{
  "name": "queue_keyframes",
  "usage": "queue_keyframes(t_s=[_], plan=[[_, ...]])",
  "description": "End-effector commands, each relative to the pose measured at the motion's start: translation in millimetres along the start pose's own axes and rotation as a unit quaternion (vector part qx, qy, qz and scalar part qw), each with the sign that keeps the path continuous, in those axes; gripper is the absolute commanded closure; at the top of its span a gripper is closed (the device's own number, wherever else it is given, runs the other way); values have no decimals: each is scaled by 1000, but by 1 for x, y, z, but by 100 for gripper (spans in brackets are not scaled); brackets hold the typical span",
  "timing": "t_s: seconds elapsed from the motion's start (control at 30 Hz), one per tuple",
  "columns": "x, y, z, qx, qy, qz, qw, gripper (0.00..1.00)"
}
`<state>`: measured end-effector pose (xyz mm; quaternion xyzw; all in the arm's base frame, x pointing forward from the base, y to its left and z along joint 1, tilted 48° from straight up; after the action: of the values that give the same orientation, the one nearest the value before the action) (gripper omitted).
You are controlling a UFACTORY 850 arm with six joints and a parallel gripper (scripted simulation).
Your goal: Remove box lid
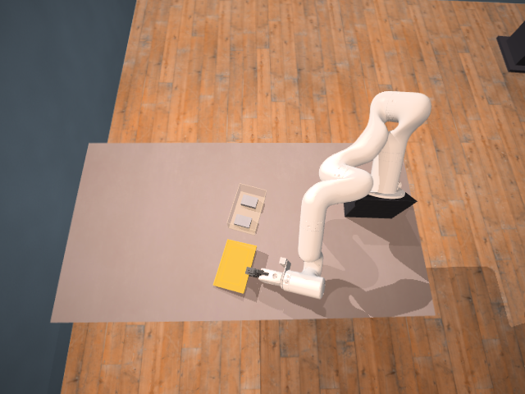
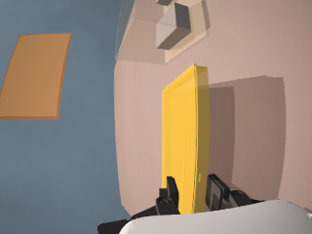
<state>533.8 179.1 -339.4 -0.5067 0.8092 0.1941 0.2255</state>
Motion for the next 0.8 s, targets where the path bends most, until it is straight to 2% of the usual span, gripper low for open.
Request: queue_keyframes(t_s=[0.0,0.03,0.37,0.4,0.67,0.7,0.77], plan=[[-2,0,0,0,-1,-1,1000,64],[-2,0,0,0,-1,-1,1000,60],[-4,0,0,0,-1,-1,1000,60],[-4,0,0,0,-1,-1,1000,56],[-6,0,-1,0,-1,-1,1000,56],[-6,0,-1,0,-1,-1,1000,52],[-6,0,-1,0,-1,-1,1000,52]])
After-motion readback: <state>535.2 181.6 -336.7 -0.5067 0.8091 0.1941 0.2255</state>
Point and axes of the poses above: the point where the finger pads meet when closed, its own y axis back along the fingers, its own x axis across the jaws, z = x × y, the point moved 4 cm from there along y, back along the fingers, and after that the axes turned 9 degrees about y, right-handed, at the moved point
